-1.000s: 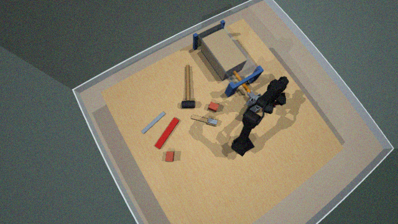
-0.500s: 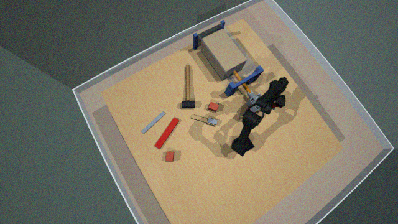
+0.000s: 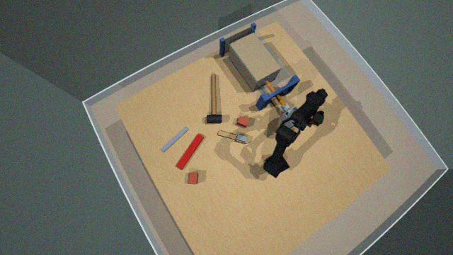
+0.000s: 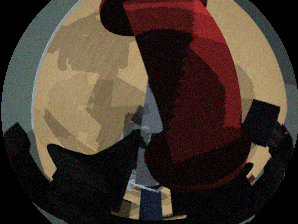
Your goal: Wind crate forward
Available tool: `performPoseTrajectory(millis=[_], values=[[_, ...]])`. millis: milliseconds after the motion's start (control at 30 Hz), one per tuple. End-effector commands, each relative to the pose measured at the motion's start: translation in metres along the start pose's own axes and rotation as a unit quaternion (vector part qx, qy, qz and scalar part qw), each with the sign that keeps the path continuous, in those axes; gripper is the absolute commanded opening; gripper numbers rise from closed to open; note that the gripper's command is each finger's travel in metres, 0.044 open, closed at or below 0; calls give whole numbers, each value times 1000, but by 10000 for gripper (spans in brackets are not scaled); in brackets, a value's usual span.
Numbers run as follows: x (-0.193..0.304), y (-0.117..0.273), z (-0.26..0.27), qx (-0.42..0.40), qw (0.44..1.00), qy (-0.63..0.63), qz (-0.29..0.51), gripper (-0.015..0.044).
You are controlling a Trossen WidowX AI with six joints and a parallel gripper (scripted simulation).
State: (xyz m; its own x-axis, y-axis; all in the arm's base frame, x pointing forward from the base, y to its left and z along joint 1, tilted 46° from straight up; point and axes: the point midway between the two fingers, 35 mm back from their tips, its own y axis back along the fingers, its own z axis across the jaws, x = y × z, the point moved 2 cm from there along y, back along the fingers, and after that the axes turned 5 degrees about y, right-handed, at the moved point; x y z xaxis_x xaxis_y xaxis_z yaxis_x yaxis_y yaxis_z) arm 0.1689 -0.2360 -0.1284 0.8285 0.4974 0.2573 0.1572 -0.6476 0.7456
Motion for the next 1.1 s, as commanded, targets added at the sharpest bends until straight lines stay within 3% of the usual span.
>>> performPoseTrajectory(millis=[0,400,933,1067], values=[[1,-2,0,0,1000,-6,1,0],[1,-8,1,-3,1000,16,0,0],[1,-7,1,-2,1000,11,-1,420],[0,0,2,-3,1000,10,1,440]])
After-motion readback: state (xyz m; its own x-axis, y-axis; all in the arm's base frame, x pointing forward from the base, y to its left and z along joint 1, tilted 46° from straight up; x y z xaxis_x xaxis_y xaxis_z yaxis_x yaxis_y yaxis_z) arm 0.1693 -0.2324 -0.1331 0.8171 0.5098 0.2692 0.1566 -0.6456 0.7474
